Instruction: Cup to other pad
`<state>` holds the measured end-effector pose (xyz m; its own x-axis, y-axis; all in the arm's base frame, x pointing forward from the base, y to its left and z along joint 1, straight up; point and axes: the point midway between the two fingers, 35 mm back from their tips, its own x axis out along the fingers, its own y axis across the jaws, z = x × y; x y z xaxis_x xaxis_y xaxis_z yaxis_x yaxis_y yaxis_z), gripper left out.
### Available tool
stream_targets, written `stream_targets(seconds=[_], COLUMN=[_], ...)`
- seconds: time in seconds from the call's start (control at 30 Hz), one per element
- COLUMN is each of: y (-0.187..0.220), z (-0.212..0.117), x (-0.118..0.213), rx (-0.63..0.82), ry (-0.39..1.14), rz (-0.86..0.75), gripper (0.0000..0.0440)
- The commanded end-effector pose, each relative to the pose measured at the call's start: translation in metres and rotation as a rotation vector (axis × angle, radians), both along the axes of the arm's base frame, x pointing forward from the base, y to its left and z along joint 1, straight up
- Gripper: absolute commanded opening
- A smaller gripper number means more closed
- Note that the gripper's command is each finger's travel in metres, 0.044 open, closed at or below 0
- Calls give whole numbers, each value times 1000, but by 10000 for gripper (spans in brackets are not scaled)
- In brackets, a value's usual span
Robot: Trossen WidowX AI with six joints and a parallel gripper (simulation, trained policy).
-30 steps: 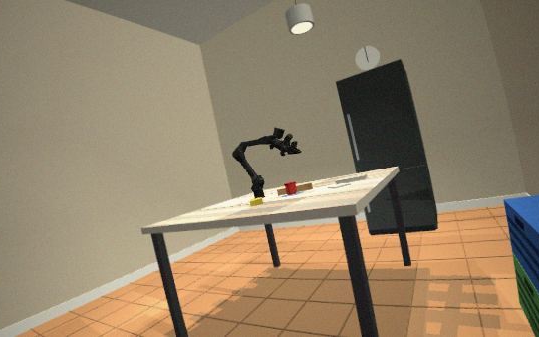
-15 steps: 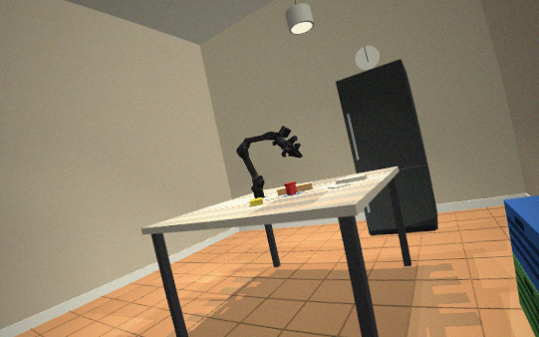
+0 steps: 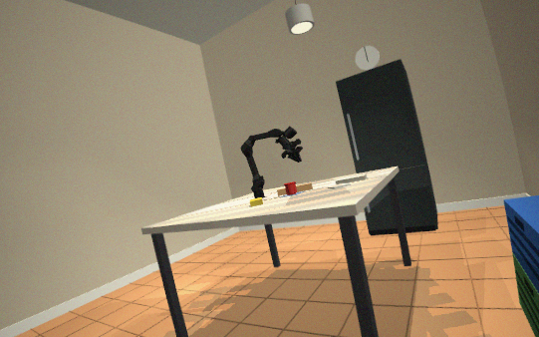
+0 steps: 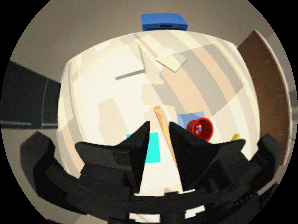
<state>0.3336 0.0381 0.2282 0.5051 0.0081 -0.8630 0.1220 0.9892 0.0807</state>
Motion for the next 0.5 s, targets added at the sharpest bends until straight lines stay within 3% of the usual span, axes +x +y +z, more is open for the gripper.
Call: stream_targets(seconds=[0.0,0.47], y=[-3,-20], z=[-8,-28], x=[0,-8], rx=[-23,-92], ry=[61,282], rz=[6,48], gripper=[117,104])
